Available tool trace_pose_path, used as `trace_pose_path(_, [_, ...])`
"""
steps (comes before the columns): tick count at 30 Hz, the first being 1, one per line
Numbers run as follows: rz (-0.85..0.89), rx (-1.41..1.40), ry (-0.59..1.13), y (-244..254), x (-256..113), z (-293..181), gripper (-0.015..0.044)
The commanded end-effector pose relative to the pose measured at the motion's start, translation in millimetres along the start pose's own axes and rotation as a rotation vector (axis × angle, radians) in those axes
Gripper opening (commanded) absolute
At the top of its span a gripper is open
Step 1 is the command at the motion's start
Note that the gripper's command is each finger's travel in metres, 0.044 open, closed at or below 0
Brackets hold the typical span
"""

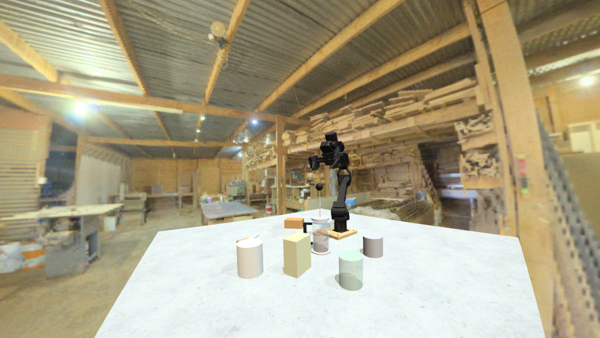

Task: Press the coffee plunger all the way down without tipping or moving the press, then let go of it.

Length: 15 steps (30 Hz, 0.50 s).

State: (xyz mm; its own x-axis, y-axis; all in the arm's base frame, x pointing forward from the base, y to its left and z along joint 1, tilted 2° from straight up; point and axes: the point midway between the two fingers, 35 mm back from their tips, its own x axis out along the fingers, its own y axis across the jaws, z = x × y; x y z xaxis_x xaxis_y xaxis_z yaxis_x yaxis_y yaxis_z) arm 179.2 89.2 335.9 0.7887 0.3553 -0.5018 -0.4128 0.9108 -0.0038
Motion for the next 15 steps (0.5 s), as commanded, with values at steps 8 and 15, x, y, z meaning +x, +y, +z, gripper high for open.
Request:
trace_pose_path(8, [-0.009, -0.009, 0.012, -3.1, 24.8, -45.7, 0.044])
trace_pose_path(15, [-0.009, -0.008, 0.011, -3.1, 33.1, -45.2, 0.044])
